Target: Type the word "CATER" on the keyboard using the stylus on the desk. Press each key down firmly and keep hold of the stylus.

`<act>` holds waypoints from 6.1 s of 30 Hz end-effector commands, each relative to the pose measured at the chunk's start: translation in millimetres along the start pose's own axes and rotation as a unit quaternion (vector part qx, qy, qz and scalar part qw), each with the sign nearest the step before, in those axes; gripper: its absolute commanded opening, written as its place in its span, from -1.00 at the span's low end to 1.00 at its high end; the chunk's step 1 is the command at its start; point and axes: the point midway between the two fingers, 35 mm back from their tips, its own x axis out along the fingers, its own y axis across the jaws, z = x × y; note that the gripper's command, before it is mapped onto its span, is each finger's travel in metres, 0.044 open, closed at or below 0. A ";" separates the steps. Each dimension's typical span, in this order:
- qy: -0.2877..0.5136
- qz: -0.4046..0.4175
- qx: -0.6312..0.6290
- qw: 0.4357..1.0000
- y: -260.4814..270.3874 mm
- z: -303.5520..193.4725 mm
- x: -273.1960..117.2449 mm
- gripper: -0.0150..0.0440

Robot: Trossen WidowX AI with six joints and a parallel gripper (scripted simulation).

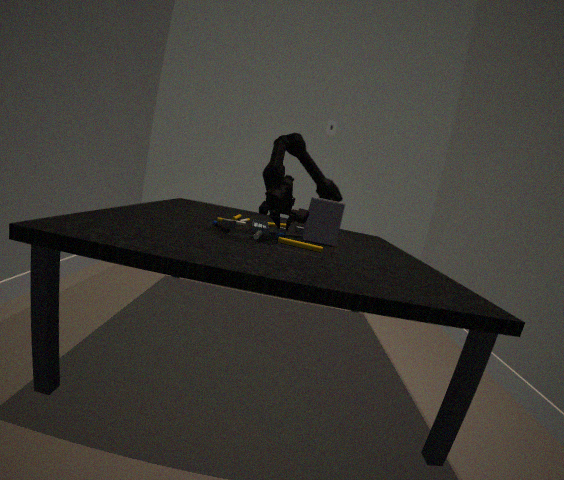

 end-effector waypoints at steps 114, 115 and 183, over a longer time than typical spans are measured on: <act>0.514 -0.207 -0.392 0.735 99.8 99.3 -20.6 -0.49; 0.526 -0.201 -0.394 0.726 102.1 102.1 -20.4 -0.49; 0.632 -0.115 -0.408 0.649 126.4 112.2 17.4 -0.22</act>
